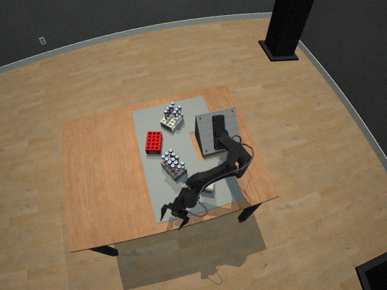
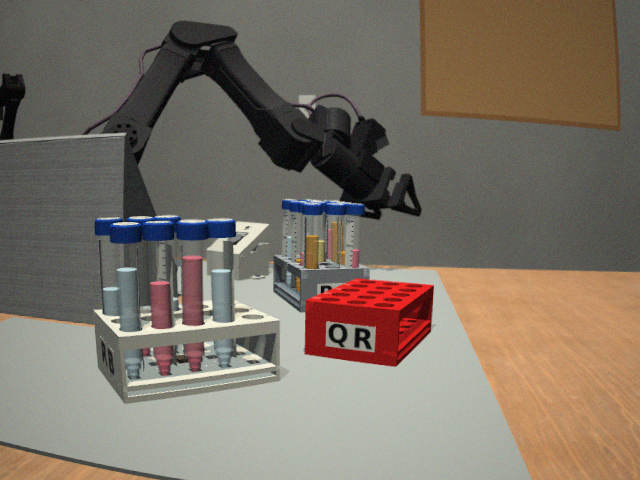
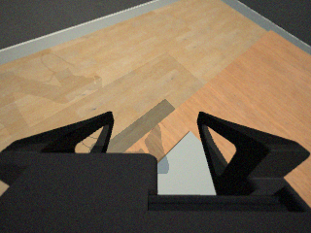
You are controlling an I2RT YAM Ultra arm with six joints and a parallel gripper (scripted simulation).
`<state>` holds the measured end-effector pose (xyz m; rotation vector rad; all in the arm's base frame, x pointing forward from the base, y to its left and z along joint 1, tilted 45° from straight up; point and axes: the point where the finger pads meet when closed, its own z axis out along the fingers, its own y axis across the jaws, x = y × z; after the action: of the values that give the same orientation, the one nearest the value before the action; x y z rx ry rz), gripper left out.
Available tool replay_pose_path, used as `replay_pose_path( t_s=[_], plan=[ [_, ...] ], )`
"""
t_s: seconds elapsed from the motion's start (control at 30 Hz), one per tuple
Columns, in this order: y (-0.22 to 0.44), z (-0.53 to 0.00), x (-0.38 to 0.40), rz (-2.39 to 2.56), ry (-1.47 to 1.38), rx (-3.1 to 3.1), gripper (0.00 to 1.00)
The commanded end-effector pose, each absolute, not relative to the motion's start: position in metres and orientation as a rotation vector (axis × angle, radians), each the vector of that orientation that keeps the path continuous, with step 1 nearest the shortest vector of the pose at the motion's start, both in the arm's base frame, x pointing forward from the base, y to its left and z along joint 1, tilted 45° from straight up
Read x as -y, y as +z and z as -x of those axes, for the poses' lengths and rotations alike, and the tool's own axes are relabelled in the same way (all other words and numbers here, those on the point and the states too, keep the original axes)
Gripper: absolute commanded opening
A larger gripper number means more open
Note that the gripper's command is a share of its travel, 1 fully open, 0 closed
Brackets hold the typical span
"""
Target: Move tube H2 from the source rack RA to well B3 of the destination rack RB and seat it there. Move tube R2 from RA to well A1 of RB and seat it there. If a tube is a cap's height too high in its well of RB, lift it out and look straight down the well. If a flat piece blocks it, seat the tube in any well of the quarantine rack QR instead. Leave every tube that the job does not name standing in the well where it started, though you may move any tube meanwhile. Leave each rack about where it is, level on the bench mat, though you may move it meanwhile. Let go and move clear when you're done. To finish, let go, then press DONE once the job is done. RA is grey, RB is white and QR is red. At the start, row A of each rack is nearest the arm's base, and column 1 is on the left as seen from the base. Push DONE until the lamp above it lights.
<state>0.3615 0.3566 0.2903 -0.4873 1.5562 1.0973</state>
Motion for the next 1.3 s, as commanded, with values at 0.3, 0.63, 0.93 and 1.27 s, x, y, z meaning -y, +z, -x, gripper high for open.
replay_pose_path(
  t_s=[0.3,0.63,0.93,1.27],
  plan=[
    [0.296,-0.362,-0.354,0.482,1.096,-1.543,1.0],
    [0.319,-0.369,-0.337,0.466,1.004,-1.585,0.3],
    [0.343,-0.377,-0.302,0.485,1.013,-1.584,0.3],
    [0.363,-0.386,-0.269,0.488,1.01,-1.585,0.3]
  ],
)
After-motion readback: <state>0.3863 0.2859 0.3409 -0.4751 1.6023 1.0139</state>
